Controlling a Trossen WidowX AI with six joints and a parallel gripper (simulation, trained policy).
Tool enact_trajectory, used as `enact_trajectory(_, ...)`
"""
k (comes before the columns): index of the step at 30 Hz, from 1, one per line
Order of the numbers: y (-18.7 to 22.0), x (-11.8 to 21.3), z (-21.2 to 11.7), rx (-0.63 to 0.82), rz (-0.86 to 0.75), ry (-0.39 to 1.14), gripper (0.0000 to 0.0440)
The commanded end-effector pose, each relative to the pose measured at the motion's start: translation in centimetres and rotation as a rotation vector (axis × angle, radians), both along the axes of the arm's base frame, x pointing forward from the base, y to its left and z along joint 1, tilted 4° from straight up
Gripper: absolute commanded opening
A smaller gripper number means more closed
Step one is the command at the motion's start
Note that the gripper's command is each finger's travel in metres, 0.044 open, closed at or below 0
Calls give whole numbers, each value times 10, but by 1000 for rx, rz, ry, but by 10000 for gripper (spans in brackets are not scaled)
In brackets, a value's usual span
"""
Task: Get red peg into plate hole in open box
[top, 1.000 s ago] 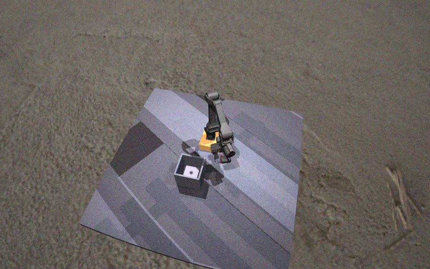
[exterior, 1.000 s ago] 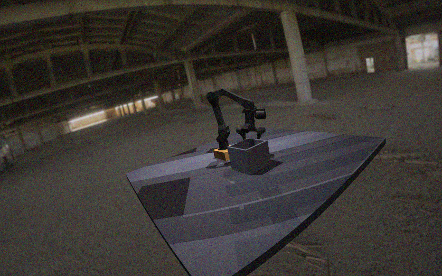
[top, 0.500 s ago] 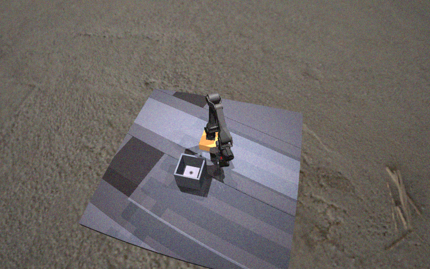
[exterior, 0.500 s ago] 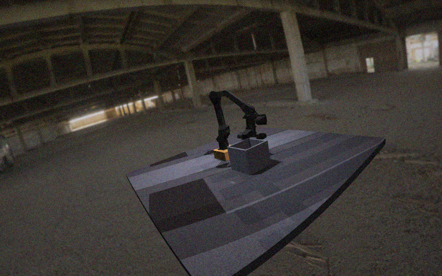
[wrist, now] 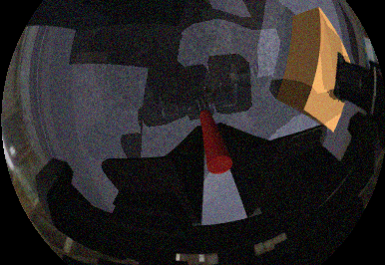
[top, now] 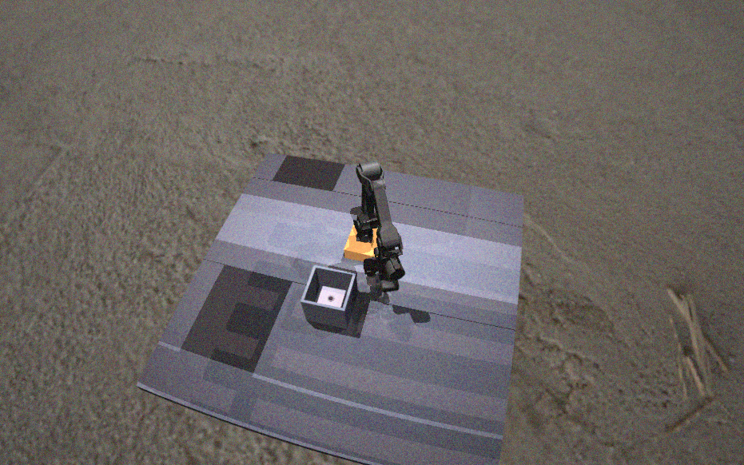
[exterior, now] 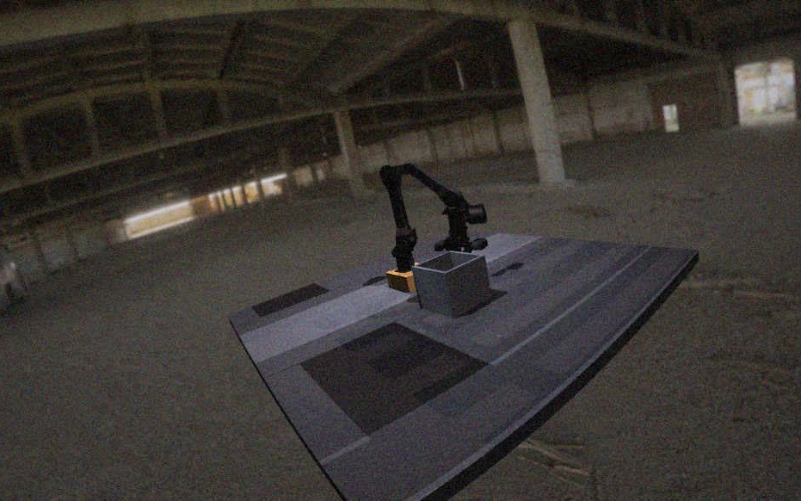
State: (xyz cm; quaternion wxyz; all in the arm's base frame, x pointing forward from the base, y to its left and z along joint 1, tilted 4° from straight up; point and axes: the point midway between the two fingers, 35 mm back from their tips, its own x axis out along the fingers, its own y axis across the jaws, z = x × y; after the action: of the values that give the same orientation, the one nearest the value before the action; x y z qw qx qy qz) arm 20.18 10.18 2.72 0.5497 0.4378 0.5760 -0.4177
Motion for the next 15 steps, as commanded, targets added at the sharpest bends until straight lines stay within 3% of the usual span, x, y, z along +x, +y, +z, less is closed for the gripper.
enact_trajectory(1, 3, 7, 11, 28, -8, -32, 0)
enact_trajectory(15, -3, 36, 69, 91, -13, -179, 0)
